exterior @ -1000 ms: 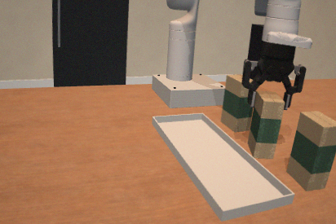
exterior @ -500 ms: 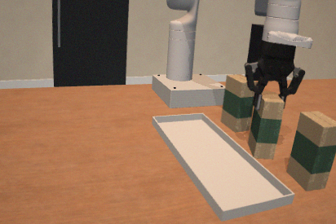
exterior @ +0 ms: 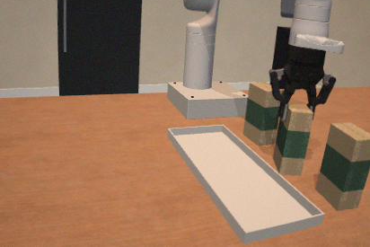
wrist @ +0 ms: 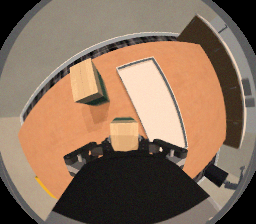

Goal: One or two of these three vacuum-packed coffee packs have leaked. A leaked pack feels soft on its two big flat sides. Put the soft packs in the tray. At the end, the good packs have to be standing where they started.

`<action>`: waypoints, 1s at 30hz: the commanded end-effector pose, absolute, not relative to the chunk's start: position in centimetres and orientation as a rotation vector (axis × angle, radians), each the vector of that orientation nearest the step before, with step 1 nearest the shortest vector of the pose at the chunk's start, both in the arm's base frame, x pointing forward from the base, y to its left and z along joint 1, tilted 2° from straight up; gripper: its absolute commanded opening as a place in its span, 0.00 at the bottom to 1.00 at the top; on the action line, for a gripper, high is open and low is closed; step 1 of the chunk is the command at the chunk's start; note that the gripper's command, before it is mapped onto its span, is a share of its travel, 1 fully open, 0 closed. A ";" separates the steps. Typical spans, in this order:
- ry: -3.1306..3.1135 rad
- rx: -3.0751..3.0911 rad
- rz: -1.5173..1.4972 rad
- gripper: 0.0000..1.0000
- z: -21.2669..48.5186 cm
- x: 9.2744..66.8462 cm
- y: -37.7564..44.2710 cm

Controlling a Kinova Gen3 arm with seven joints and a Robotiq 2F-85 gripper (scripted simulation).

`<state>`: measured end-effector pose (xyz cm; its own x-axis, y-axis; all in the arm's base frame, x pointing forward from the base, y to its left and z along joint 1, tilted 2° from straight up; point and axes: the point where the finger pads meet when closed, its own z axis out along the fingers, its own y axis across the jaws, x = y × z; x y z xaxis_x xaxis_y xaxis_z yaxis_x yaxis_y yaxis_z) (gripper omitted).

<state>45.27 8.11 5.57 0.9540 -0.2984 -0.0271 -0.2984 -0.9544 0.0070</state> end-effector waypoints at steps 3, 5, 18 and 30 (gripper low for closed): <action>-0.474 3.102 -0.044 0.24 5.6 45.2 8.1; -0.474 3.102 -0.044 0.24 5.6 45.2 8.1; -0.474 3.102 -0.044 0.24 5.6 45.2 8.1; -0.474 3.102 -0.044 0.82 5.6 45.2 8.1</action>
